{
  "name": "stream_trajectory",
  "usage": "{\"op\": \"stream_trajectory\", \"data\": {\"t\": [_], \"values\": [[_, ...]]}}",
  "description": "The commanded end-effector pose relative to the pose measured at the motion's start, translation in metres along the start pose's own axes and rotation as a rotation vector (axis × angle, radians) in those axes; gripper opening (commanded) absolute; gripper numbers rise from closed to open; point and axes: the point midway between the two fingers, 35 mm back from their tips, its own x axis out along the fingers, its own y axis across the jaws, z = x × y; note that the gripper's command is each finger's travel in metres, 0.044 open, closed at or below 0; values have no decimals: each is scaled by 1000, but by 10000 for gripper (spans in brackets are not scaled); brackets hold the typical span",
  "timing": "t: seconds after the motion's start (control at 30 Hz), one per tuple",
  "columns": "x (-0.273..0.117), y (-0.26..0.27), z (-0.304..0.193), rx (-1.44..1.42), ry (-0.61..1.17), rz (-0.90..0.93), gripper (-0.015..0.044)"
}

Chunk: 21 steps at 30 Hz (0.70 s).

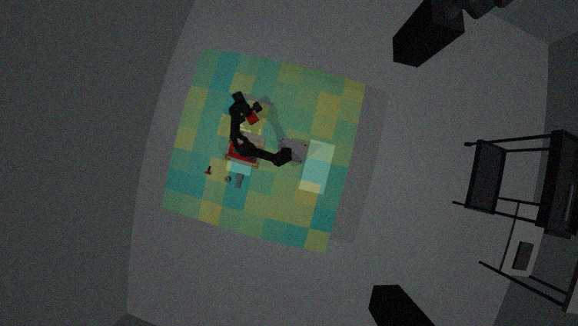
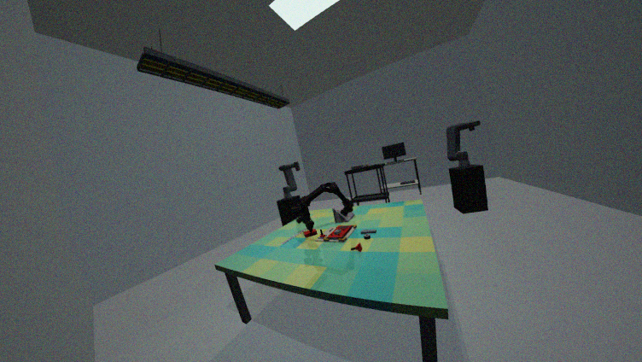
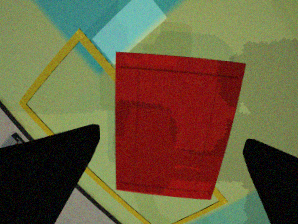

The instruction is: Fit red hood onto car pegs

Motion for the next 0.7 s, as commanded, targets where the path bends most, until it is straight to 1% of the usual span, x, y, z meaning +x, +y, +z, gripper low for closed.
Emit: {"op": "stream_trajectory", "data": {"t": [0.0, 0.67], "values": [[3, 0, -1, 7, 2, 5, 440], [13, 0, -1, 7, 2, 6, 440]]}}
